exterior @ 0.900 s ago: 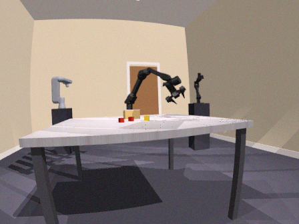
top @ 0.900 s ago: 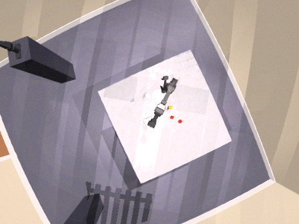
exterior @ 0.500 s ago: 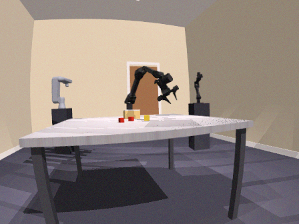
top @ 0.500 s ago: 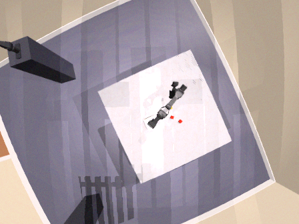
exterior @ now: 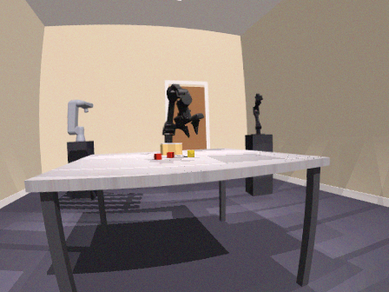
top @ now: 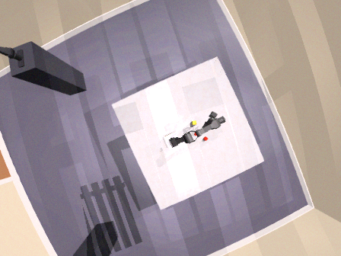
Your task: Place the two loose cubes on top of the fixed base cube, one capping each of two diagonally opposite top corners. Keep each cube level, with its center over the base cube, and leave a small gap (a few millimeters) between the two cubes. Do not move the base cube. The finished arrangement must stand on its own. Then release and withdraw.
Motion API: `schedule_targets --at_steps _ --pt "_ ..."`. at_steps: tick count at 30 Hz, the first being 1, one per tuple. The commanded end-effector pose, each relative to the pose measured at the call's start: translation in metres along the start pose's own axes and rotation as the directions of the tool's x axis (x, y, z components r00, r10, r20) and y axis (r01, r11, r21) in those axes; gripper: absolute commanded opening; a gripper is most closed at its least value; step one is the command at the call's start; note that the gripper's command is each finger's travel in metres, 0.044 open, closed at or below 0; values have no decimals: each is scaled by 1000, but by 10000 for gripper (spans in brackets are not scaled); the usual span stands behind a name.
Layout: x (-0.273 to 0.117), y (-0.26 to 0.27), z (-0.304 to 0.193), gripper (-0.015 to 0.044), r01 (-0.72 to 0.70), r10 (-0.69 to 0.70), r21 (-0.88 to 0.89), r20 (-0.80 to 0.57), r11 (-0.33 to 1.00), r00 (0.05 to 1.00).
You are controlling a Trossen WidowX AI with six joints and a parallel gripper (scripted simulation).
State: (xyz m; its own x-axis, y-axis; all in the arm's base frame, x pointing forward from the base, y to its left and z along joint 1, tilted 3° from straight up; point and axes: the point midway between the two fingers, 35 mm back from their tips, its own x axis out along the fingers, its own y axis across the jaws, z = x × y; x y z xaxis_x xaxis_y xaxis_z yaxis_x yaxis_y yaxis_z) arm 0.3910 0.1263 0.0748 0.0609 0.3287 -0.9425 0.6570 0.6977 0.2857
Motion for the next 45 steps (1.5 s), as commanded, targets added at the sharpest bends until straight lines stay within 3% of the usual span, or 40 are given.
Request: schedule_targets --at_steps 1,11,15,23,45 --pt "-13 -39 32 265 66 -71 79 56 995 996" --pt "-57 -151 94 265 213 -266 308 140 927 954" --pt "-60 -159 96 265 223 -280 323 141 920 950" --pt "-3 -176 105 265 223 -280 323 141 920 950" --pt "26 -184 109 265 223 -280 323 141 920 950"
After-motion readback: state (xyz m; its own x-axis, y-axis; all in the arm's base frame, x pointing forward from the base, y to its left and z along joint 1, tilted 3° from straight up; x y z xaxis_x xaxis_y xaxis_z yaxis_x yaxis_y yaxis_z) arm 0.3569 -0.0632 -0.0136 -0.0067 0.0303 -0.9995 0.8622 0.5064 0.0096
